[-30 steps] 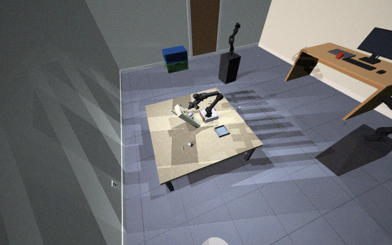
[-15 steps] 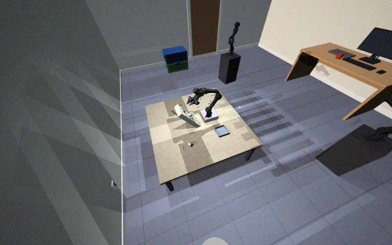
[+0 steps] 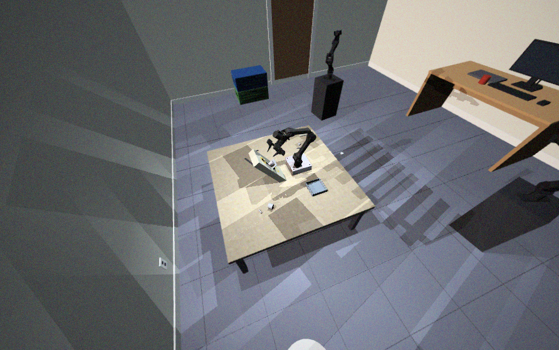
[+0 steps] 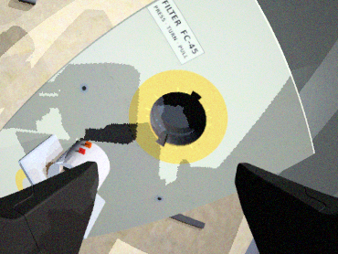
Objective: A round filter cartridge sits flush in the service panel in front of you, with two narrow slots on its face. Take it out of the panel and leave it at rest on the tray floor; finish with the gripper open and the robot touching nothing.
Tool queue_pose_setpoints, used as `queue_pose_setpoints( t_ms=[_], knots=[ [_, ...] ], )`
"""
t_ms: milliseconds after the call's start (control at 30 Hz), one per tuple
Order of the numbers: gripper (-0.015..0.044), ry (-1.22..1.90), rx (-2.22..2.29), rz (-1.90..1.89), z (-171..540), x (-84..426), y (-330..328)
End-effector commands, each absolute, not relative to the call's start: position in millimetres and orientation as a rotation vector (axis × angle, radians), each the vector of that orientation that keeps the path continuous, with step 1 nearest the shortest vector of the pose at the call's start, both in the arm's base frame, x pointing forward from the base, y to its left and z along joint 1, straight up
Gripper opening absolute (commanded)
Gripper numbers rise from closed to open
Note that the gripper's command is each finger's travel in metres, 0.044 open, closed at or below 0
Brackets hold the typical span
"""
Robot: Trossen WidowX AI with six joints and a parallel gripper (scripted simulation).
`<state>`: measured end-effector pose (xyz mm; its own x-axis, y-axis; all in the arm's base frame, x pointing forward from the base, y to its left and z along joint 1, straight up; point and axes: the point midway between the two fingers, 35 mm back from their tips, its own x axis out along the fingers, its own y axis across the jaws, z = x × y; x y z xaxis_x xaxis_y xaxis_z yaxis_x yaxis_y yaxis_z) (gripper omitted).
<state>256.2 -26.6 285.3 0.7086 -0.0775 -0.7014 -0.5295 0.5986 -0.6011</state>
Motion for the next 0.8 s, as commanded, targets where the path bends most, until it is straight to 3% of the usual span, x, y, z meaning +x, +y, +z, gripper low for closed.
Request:
queue_pose_setpoints(
  t_ms=[0, 133, 767],
  knots=[
    [0.0305, 1.007, -0.104, -0.027, 220, 234, -25],
    [0.0305, 1.032, 0.06, -0.116, 212, 230, -24],
    [0.0305, 1.031, 0.06, -0.116, 205, 235, -25]
  ],
)
